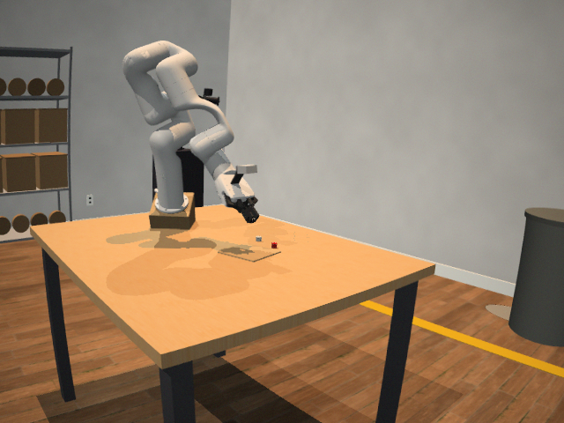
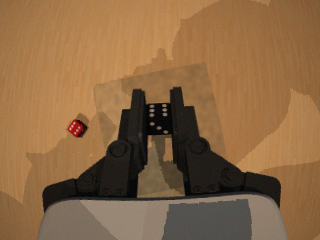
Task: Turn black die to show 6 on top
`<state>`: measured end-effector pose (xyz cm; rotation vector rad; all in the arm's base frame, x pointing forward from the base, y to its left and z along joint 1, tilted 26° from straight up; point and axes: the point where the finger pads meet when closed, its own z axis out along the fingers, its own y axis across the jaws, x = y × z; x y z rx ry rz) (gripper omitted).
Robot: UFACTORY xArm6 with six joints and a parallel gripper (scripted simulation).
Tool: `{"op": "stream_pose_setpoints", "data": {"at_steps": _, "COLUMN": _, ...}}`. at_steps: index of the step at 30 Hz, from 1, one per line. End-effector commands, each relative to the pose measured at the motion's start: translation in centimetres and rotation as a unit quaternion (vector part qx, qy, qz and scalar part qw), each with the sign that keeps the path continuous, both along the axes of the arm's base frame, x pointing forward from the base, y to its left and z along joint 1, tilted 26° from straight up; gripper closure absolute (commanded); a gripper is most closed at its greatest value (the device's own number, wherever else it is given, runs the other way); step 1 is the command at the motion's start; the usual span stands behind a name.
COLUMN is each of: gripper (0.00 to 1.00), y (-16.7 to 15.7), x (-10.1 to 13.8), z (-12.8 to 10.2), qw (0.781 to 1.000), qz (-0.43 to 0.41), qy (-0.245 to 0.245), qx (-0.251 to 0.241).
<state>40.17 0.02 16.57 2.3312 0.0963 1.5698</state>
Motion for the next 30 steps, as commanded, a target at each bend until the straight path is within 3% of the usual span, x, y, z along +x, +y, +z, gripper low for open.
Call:
{"op": "stream_pose_setpoints", "data": {"at_steps": 1, "gripper": 0.89, "y": -0.3, "x": 0.3, "z": -0.7, "qw": 1.0, "qz": 0.002, "qy": -0.003, "qx": 0.001}}
{"op": "stream_pose_setpoints", "data": {"at_steps": 20, "gripper": 0.89, "y": -2.2, "x": 2.1, "z": -6.0, "qw": 1.0, "qz": 0.002, "qy": -0.003, "qx": 0.001}}
{"op": "stream_pose_setpoints", "data": {"at_steps": 30, "gripper": 0.89, "y": -2.5, "x": 2.3, "z": -6.8, "qw": 1.0, "qz": 0.002, "qy": -0.003, "qx": 0.001}}
